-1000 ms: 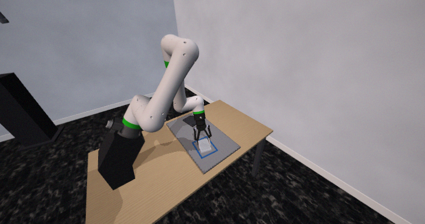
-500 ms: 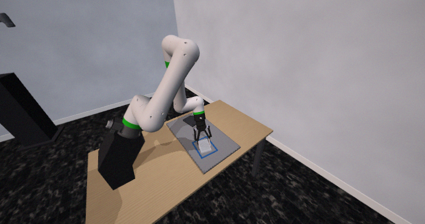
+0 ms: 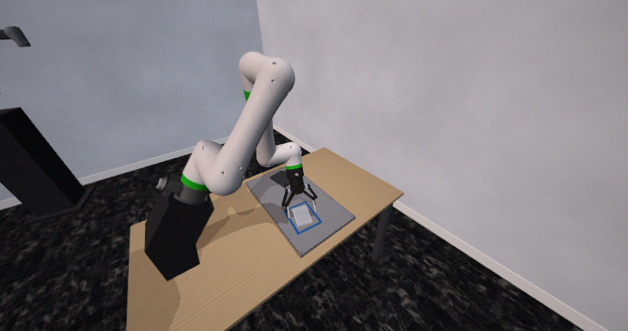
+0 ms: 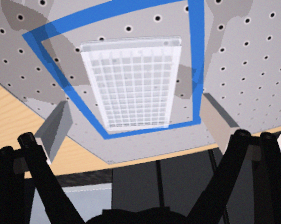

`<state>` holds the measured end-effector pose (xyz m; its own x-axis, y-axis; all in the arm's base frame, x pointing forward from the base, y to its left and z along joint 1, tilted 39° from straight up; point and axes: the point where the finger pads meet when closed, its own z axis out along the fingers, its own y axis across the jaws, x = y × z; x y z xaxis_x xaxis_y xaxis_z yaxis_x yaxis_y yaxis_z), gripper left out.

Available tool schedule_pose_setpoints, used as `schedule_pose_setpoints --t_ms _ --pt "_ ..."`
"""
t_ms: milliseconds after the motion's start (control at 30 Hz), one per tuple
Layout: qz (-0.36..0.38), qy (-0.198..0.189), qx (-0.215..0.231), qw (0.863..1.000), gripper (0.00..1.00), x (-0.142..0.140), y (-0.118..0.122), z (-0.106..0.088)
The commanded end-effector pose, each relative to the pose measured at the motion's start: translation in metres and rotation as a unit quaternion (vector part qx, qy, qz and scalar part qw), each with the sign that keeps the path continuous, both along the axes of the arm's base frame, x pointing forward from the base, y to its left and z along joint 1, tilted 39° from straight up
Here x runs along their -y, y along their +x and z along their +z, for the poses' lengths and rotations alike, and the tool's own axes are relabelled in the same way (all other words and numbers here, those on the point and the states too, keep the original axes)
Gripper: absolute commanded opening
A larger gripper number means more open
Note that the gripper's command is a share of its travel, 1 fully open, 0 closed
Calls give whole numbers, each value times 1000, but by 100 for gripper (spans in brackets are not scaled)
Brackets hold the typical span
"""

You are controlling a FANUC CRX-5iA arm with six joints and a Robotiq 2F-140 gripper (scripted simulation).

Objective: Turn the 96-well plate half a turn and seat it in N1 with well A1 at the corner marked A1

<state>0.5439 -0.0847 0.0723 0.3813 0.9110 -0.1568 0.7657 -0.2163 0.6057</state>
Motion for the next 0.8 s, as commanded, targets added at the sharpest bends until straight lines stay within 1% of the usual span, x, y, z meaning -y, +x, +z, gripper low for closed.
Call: schedule_pose_setpoints --t_ms 0,200,500,567,767 --pt "0 0 0 1000 100 0 0 0" --pt "0 0 0 1000 100 0 0 0" --pt "0 0 0 1000 100 2 -15 19" --pt "0 0 0 1000 100 2 -15 19" --pt "0 0 0 1000 100 3 -25 31"
